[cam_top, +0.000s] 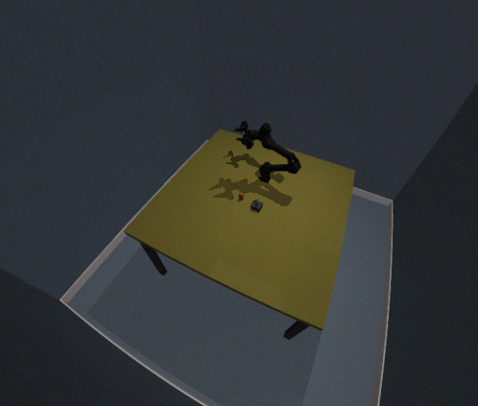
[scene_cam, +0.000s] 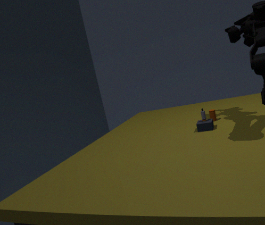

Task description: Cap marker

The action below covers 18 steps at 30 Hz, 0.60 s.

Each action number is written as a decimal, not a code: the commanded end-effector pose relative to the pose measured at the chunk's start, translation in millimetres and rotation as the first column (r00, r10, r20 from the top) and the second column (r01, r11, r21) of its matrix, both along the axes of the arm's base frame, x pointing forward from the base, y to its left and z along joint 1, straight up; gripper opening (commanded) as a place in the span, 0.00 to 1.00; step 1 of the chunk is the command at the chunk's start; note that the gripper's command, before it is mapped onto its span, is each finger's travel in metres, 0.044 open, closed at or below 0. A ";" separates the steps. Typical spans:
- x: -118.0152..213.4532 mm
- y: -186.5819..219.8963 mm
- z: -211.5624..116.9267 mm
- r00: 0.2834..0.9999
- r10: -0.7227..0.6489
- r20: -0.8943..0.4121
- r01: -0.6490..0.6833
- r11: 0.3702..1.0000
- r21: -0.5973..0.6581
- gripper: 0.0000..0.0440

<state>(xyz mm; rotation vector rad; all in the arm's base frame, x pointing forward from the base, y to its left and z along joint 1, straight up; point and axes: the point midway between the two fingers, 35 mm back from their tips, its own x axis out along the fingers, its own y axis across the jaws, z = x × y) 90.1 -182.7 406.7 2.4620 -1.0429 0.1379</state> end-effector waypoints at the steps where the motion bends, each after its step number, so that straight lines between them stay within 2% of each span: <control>1: 2.8 -3.2 -3.1 1.000 0.022 0.004 -0.022 0.999 0.049 0.72; 18: 13.7 -16.8 -20.9 0.995 0.087 0.050 -0.098 0.955 0.282 0.72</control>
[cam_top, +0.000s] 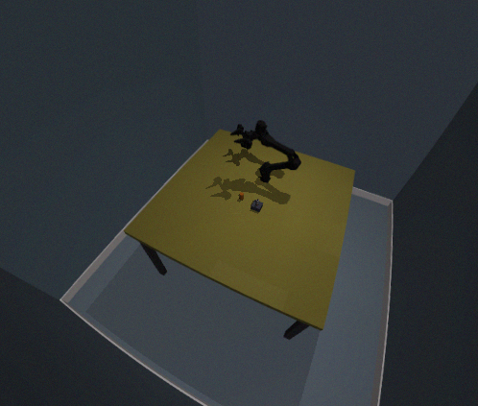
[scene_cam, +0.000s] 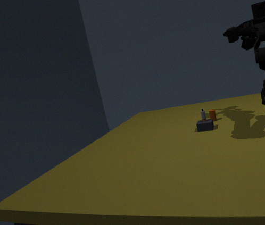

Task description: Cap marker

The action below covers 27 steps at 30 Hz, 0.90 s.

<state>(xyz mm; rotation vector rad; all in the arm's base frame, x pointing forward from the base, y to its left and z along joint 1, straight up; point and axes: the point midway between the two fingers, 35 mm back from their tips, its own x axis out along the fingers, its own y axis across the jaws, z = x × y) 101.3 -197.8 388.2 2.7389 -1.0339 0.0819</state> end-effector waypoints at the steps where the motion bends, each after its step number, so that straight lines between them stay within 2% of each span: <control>1: 3.2 -2.4 -3.6 1.000 0.019 0.002 -0.020 0.999 0.049 0.72; 14: 12.6 -10.6 -19.5 0.998 0.062 0.024 -0.066 0.972 0.226 0.72; 27: 22.6 -17.6 -36.8 0.995 0.091 0.038 -0.099 0.915 0.392 0.72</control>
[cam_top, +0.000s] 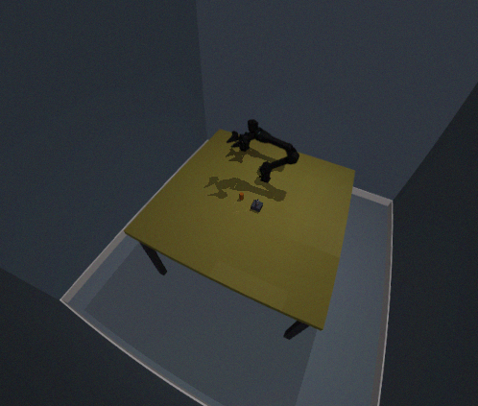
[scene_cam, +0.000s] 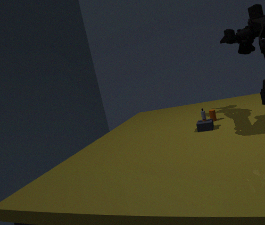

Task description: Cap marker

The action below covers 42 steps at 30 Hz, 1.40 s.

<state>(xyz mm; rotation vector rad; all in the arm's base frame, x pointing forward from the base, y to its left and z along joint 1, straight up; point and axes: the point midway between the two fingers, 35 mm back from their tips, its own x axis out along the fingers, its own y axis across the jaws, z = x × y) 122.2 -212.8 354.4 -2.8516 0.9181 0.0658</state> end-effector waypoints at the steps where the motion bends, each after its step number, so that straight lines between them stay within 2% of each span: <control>1: 2.4 -3.1 -4.4 1.000 0.004 -0.006 -0.003 0.999 0.046 0.72; 20: 18.1 -11.1 -32.5 0.998 0.045 -0.032 -0.034 0.957 0.287 0.71; 42: 37.1 -17.6 -68.9 0.990 0.094 -0.105 -0.026 0.854 0.520 0.71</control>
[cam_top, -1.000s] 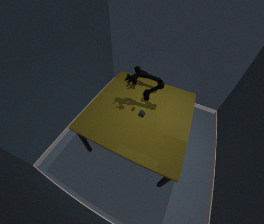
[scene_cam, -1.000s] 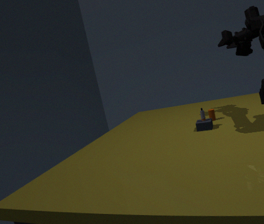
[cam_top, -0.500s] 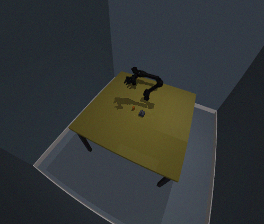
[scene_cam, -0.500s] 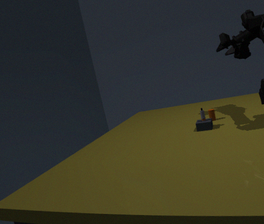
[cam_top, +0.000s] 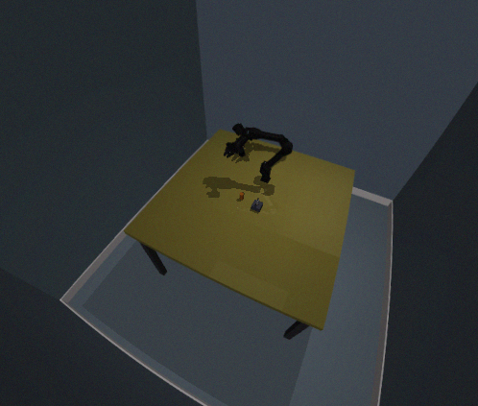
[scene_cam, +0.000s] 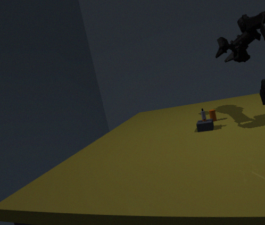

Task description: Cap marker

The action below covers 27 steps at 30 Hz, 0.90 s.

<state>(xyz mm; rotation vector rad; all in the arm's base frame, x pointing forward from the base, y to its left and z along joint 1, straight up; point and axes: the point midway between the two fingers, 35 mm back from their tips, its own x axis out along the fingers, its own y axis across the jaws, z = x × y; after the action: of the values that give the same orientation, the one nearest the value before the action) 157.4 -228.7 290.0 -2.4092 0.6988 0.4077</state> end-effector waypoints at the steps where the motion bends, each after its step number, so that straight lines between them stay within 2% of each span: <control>1: 2.9 -1.9 -6.1 1.000 0.004 -0.024 -0.003 0.999 0.037 0.71; 27: 25.1 -4.4 -51.9 0.978 0.071 -0.195 -0.017 0.963 0.268 0.71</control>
<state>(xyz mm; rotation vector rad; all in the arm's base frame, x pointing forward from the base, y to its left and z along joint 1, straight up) 180.6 -232.1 242.8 -2.1709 0.6344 0.6917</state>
